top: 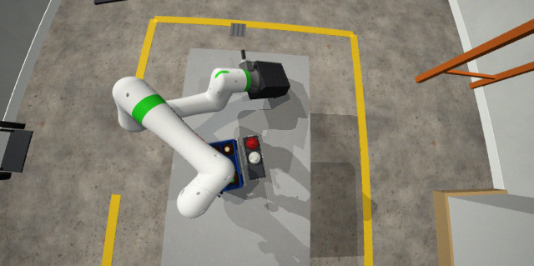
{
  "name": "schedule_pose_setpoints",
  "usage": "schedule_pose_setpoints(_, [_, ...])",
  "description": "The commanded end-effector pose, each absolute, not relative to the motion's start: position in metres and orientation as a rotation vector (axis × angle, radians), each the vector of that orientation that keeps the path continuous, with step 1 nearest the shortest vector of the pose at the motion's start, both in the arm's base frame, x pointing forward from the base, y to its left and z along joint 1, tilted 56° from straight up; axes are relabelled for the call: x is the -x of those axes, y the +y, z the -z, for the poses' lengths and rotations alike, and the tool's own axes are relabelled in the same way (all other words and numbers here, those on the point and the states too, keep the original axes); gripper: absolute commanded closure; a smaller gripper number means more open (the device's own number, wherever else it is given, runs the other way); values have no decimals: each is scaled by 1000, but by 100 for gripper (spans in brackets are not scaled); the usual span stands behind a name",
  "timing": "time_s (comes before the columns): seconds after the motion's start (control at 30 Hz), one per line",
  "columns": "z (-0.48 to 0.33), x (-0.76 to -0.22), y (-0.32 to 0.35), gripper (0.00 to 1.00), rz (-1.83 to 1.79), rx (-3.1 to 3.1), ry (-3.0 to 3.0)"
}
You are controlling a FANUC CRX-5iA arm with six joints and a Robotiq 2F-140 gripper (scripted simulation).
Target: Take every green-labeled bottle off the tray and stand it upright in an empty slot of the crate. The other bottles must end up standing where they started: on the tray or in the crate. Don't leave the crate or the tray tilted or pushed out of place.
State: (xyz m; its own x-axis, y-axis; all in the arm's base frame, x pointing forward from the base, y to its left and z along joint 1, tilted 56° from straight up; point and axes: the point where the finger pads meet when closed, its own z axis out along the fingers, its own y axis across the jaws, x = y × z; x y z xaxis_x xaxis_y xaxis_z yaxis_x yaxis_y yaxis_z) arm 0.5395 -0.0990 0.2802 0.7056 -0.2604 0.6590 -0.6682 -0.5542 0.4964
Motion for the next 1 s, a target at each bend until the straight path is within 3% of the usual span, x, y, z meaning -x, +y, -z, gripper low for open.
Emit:
schedule_pose_setpoints(0.0, [-281, -540, -98, 90, -681, -2143, -704])
schedule_pose_setpoints(0.03, [-281, -540, -98, 90, -681, -2143, -704])
schedule_pose_setpoints(0.07, [-281, -540, -98, 56, -681, -2143, -704])
schedule_pose_setpoints(0.97, [-281, -540, -98, 56, -681, -2143, -704])
